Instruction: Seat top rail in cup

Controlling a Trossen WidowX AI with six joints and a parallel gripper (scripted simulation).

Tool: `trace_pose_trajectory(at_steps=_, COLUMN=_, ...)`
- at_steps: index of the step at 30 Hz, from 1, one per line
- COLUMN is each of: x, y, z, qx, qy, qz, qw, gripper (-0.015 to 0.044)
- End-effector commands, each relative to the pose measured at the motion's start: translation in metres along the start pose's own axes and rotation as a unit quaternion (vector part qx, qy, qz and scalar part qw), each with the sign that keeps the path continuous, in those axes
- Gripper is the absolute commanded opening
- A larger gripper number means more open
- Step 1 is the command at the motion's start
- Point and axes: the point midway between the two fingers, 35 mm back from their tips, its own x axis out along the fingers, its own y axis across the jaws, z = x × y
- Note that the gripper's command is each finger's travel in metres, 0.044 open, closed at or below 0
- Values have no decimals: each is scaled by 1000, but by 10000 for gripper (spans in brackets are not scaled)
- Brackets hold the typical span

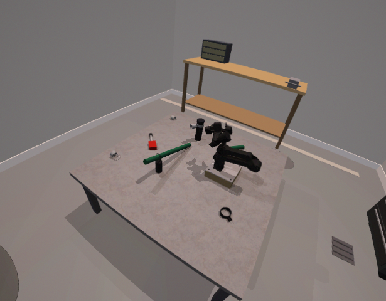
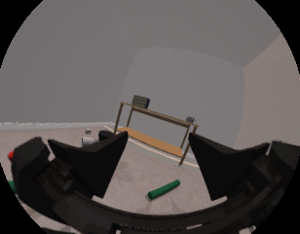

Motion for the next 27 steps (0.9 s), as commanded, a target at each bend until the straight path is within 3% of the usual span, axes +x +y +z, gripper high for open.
trace_pose_trajectory(at_steps=1, x=1, y=1, z=2, qx=-3, qy=-2, qz=3, qw=1000, gripper=426)
trace_pose_trajectory(at_steps=7, x=17, y=60, z=57, qx=-82, qy=-40, qz=132, qw=987, gripper=440)
trace_pose_trajectory(at_steps=12, x=24, y=123, z=76, qx=-126, qy=-13, qz=271, qw=954, gripper=440)
trace_pose_trajectory(at_steps=20, x=20, y=192, z=68, qx=-135, qy=115, qz=433, qw=884, gripper=440)
trace_pose_trajectory(at_steps=27, x=-2, y=232, z=42, qx=-116, qy=323, qz=537, qw=770, gripper=440)
